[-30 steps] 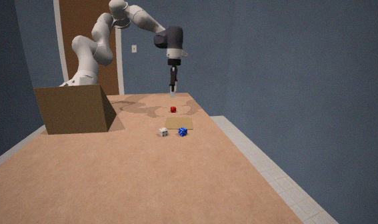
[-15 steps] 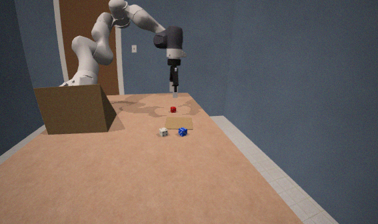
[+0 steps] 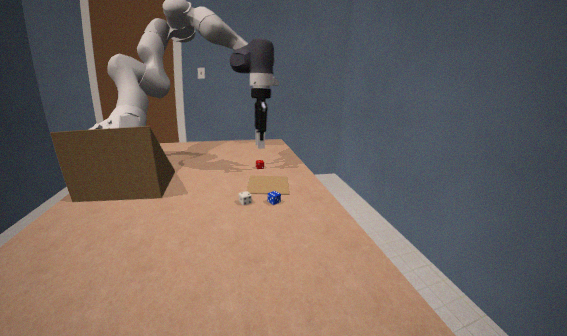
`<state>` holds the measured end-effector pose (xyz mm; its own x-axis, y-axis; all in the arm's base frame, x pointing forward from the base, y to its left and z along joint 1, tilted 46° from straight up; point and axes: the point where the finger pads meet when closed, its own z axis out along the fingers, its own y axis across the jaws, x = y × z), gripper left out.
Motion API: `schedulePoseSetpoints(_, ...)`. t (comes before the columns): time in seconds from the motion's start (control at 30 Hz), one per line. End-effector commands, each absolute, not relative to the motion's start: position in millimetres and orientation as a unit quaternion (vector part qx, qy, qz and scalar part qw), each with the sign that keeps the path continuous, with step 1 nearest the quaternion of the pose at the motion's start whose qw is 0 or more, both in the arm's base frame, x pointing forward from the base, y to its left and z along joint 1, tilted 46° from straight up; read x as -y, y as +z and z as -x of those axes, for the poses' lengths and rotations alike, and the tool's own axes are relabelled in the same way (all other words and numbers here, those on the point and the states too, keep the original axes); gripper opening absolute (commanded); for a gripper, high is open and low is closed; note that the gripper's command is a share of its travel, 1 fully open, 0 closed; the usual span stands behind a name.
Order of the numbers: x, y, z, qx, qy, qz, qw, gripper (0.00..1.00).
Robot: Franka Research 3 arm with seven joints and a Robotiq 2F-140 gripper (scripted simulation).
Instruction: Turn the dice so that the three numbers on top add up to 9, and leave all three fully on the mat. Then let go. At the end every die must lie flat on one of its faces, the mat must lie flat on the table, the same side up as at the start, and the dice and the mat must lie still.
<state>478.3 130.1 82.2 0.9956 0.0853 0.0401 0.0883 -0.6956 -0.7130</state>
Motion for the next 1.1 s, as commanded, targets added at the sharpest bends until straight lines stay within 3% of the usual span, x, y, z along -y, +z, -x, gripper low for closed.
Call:
schedulePoseSetpoints(0.0,-130.9,81.6,-478.4,0.055,-0.007,0.92,0.388,0.28)
schedulePoseSetpoints(1.07,-133.7,78.7,-478.3,0.055,-0.006,0.92,0.387,0.28)
